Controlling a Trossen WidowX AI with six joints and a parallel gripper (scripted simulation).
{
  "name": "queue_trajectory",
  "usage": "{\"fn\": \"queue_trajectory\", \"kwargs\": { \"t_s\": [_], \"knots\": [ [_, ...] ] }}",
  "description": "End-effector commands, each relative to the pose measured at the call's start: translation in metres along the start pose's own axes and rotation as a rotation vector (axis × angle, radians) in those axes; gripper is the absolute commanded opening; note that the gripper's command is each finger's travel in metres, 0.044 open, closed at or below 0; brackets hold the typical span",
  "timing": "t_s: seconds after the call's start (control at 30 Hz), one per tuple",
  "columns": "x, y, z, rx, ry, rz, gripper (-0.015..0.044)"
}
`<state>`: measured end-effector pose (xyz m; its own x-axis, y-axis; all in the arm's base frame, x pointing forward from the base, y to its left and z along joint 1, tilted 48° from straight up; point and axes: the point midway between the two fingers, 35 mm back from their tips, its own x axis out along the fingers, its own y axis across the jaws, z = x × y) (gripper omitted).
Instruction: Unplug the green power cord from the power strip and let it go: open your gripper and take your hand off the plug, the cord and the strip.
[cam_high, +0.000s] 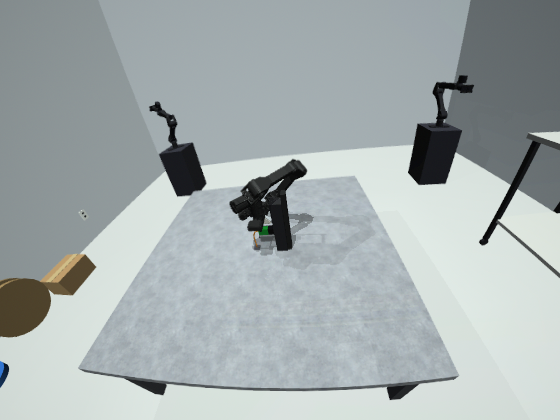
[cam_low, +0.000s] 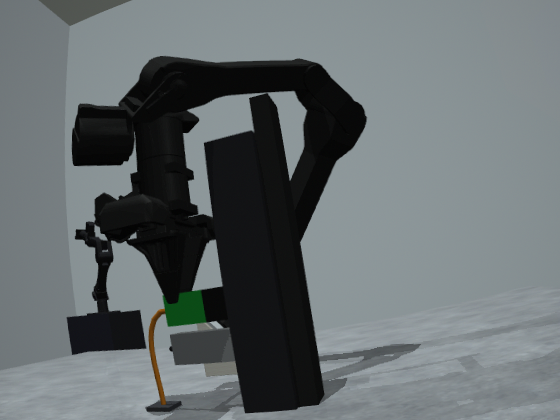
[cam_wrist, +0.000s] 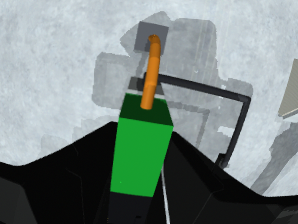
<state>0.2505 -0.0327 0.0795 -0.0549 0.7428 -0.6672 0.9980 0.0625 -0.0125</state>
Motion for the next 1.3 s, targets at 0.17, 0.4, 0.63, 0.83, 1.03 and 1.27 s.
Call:
{"fn": "queue_trajectory", "kwargs": {
  "t_s": [0.17, 0.4, 0.63, 0.83, 1.03, 1.27],
  "knots": [
    [-0.003, 0.002, 0.019, -0.003, -0.013, 0.005, 0.0000],
    [-0.004, 0.003, 0.030, -0.001, -0.013, 0.006, 0.0000],
    [-0.006, 0.002, 0.042, 0.000, -0.014, 0.006, 0.0000],
    [-0.008, 0.002, 0.051, 0.001, -0.014, 0.006, 0.0000],
    [-0.001, 0.001, 0.041, 0.003, -0.009, 0.006, 0.0105],
    [0.000, 0.001, 0.039, 0.003, -0.009, 0.006, 0.0289]
  ]
}}
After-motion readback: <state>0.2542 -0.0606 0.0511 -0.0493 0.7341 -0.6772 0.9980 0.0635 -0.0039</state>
